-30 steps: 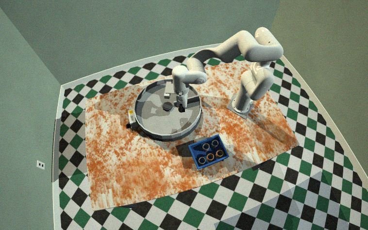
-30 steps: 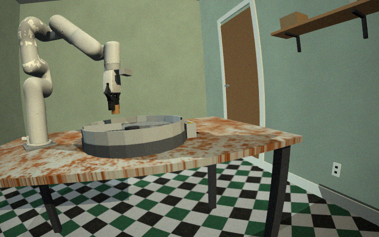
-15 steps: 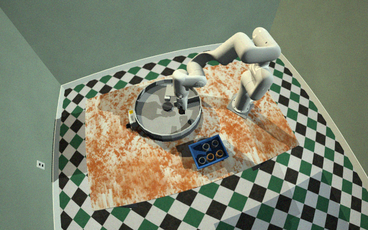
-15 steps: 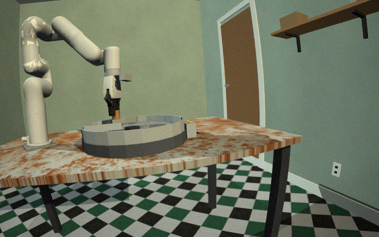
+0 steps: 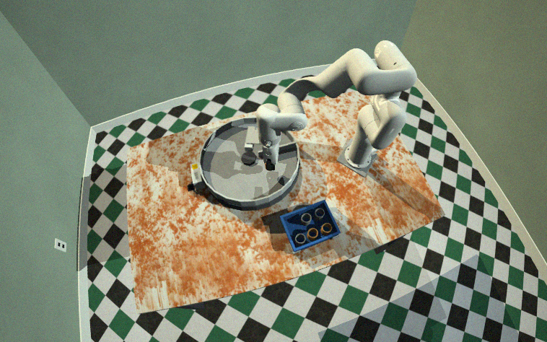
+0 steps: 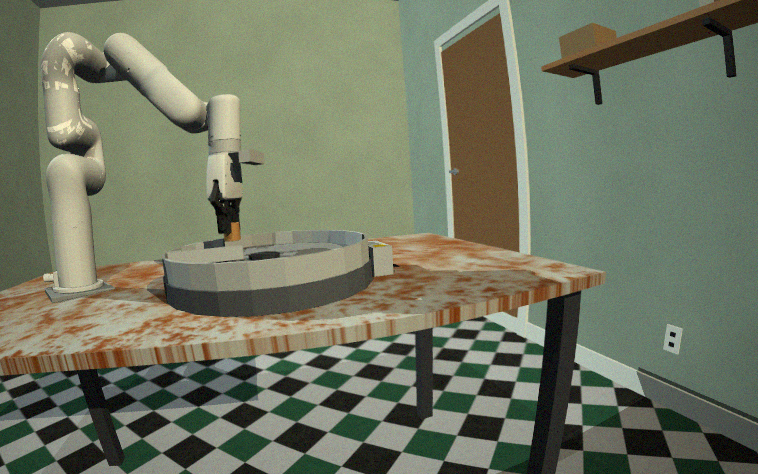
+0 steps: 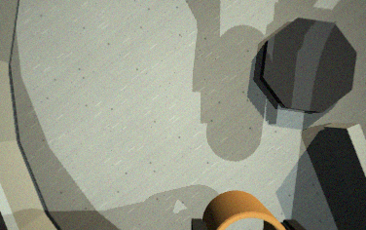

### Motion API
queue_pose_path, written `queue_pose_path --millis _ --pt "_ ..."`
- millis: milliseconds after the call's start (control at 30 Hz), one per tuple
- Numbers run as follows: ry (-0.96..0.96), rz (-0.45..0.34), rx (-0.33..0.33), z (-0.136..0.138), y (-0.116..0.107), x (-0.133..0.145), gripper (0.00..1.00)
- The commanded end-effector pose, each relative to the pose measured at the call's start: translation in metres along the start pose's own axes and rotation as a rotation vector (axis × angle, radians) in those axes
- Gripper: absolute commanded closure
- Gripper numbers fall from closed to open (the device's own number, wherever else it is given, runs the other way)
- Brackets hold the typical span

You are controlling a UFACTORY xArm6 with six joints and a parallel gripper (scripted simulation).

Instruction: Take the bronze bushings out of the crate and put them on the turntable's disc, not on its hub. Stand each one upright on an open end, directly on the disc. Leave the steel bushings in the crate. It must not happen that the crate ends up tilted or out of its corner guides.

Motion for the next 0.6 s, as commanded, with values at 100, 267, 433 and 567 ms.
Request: queue_pose_path --millis 100,267,433,567 --pt "0.0 0.003 -0.002 -0.001 0.01 -0.001 1.0" --pt "0.0 0.003 -0.002 -0.001 0.016 -0.001 1.0" --pt "0.0 0.003 -0.002 -0.001 0.022 -0.001 1.0" --pt "0.0 0.003 -0.002 -0.001 0.025 -0.001 1.0"
Point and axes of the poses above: the point where the finger pads meet when closed, its own y axis out along the fingers, its own z axis across the jaws, x = y × z, the point moved 1 cm from there along -y, back along the fingers, and after that the axes turned 7 degrees about y, right-handed, at the moved point
